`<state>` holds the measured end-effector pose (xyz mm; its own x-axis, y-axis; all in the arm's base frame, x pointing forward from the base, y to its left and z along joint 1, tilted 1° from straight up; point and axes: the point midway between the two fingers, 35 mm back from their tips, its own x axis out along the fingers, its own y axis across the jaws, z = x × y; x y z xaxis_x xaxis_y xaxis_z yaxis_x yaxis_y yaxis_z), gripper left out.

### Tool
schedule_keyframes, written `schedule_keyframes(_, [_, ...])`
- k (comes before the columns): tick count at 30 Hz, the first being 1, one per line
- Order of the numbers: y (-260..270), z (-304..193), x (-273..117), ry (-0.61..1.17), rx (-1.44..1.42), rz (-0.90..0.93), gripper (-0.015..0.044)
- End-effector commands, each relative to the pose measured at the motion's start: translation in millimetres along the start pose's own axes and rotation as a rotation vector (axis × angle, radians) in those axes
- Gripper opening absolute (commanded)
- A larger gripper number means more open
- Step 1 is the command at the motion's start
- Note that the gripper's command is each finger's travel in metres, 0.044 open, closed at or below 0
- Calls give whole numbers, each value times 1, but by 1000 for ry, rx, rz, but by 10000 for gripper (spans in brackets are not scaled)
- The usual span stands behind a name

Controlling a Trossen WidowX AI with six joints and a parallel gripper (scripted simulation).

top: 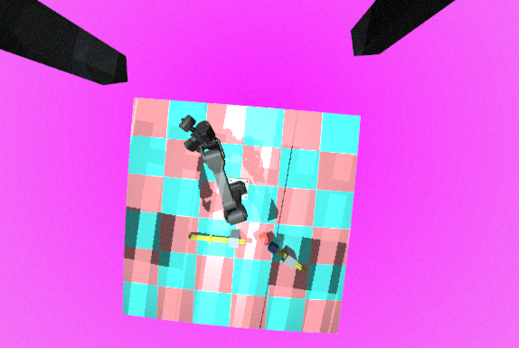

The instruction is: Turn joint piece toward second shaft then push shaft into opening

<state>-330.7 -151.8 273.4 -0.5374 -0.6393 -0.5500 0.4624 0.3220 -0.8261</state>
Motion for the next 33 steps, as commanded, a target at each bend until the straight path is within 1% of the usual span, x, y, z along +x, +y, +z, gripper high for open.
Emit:
schedule_keyframes(1, [0, 0, 0, 0, 0, 0, 426])
schedule_keyframes(2, [0, 0, 0, 0, 0, 0, 440])
schedule_keyframes(5, [1, 20, 7, -44, 16, 22, 440])
schedule_keyframes(11, [12, 104, 24, -208, 74, 132, 440])
schedule_keyframes(17, [36, 188, 22, -345, 120, 277, 440])
schedule_keyframes(25, [86, 286, -7, -462, 149, 512, 440])
schedule_keyframes(29, [119, 326, -33, -478, 141, 637, 440])
schedule_keyframes(33, [155, 359, -67, -483, 114, 760, 440])
